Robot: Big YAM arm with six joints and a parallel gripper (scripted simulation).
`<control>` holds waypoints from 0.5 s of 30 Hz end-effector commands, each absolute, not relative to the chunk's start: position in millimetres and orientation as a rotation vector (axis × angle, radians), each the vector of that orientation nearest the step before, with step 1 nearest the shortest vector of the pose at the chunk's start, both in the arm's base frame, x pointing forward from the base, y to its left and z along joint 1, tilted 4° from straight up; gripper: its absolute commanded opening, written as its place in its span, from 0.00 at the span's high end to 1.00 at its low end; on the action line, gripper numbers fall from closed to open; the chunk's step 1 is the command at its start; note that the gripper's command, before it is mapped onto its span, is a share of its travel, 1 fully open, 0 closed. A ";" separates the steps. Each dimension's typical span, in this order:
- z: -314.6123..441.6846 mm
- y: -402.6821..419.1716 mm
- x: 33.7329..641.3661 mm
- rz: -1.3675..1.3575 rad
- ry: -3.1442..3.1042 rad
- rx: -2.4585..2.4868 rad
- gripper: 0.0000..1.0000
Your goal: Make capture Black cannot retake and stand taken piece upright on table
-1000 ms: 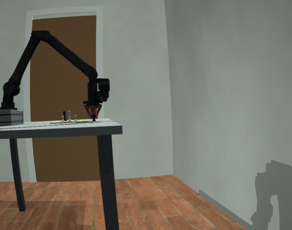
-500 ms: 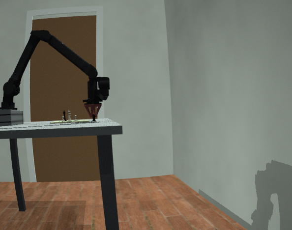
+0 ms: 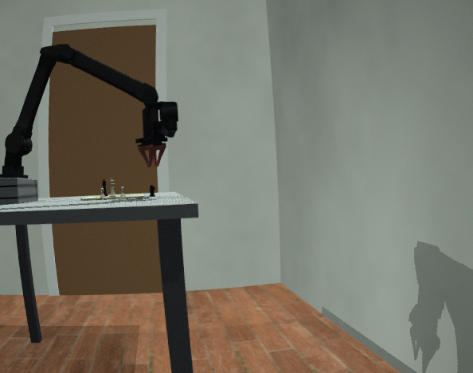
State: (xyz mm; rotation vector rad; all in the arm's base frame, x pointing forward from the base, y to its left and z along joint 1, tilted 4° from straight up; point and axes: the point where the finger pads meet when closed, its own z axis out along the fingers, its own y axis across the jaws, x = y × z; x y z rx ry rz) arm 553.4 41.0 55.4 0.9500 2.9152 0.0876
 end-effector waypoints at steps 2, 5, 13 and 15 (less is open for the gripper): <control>67.6 34.2 547.6 0.074 2.924 0.951 0.64; 94.9 35.1 566.7 0.106 2.869 0.932 0.64; 83.2 35.0 563.4 0.094 2.890 0.939 0.00; 83.2 35.0 563.4 0.094 2.890 0.939 0.00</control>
